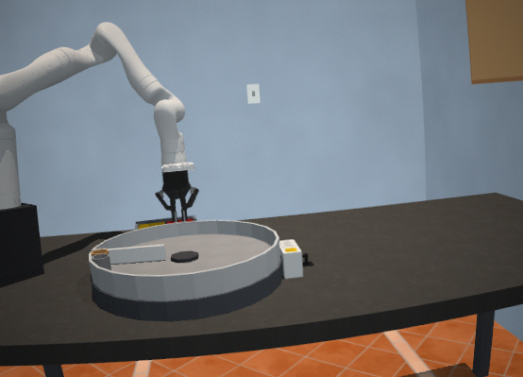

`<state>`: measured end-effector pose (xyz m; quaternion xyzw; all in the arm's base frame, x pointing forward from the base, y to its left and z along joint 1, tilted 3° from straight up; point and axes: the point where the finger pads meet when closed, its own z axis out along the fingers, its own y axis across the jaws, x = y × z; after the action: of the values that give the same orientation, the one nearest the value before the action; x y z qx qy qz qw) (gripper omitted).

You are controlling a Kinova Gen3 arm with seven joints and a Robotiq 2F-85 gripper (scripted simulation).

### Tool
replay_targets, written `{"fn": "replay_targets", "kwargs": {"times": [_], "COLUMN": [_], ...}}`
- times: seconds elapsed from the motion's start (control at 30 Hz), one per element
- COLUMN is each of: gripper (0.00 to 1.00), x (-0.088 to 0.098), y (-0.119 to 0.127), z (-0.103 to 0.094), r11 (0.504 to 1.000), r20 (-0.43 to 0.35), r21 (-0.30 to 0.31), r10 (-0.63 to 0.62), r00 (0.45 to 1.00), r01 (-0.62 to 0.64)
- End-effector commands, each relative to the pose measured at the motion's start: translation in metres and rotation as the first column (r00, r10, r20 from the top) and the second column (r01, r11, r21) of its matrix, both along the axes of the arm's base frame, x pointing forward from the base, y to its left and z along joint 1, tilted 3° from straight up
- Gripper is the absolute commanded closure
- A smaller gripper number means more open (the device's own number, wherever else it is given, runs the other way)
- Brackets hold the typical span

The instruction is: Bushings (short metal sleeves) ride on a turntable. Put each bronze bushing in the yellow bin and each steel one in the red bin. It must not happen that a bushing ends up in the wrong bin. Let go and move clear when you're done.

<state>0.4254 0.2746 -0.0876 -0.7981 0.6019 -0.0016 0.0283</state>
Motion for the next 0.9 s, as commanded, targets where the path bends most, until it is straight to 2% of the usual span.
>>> {"fn": "replay_targets", "kwargs": {"times": [0.0,0.47,0.63,0.73,0.8,0.87], "gripper": [0.81,0.81,0.81,0.81,0.81,0.81], "x": [0.001,0.001,-0.001,-0.001,-0.002,-0.002], "y": [0.001,0.001,-0.002,-0.002,-0.003,-0.003], "z": [0.002,0.005,0.058,0.058,0.079,0.079], "r11": [1.000,1.000,1.000,1.000,1.000,1.000], "r20": [0.002,0.002,0.002,0.002,0.002,0.002], "r21": [0.003,0.003,0.002,0.002,0.003,0.003], "r10": [0.000,0.000,0.000,0.000,0.000,0.000], "r00": [1.000,1.000,1.000,1.000,1.000,1.000], "r01": [0.000,0.000,0.000,0.000,0.000,0.000]}}
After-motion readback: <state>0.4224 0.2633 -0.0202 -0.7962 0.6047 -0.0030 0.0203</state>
